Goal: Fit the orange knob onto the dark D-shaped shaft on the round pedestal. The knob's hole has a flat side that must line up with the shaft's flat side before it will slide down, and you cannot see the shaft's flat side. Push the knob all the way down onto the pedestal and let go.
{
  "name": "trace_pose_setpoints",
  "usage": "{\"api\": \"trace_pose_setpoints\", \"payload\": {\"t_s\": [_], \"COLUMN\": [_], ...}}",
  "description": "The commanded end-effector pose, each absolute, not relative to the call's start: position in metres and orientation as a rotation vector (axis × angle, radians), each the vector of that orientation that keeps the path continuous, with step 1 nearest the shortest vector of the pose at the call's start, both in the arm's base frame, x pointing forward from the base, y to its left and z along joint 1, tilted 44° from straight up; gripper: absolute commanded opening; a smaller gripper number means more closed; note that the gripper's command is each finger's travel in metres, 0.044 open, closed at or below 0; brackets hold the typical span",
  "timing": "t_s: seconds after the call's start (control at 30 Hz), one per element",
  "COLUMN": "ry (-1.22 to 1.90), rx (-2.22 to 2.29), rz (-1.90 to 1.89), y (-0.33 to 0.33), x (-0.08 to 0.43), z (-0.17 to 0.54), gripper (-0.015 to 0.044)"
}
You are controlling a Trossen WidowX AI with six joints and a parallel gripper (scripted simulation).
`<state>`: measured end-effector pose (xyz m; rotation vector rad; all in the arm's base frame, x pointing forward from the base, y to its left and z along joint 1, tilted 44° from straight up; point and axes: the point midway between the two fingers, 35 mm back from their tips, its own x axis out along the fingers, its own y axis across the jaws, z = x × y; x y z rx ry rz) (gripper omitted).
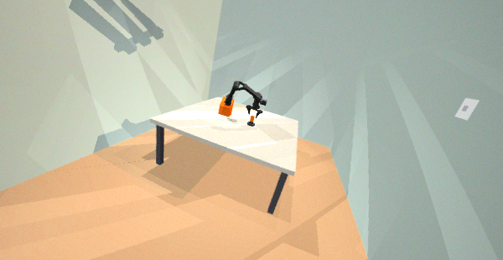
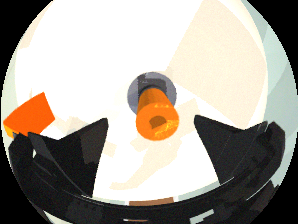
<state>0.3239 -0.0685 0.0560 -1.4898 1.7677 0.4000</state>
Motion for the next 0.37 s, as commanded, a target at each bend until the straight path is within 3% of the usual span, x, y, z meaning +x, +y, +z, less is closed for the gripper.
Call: {"api": "trace_pose_setpoints", "payload": {"t_s": [0.0, 0.33], "ry": [1.733, 1.733], "rx": [-1.500, -1.500], "rz": [0.388, 0.388], "y": [-0.0328, -0.0312], "x": [0.3248, 0.3265], "z": [0.0949, 0.0934], "gripper": [0.0440, 0.0440]}}
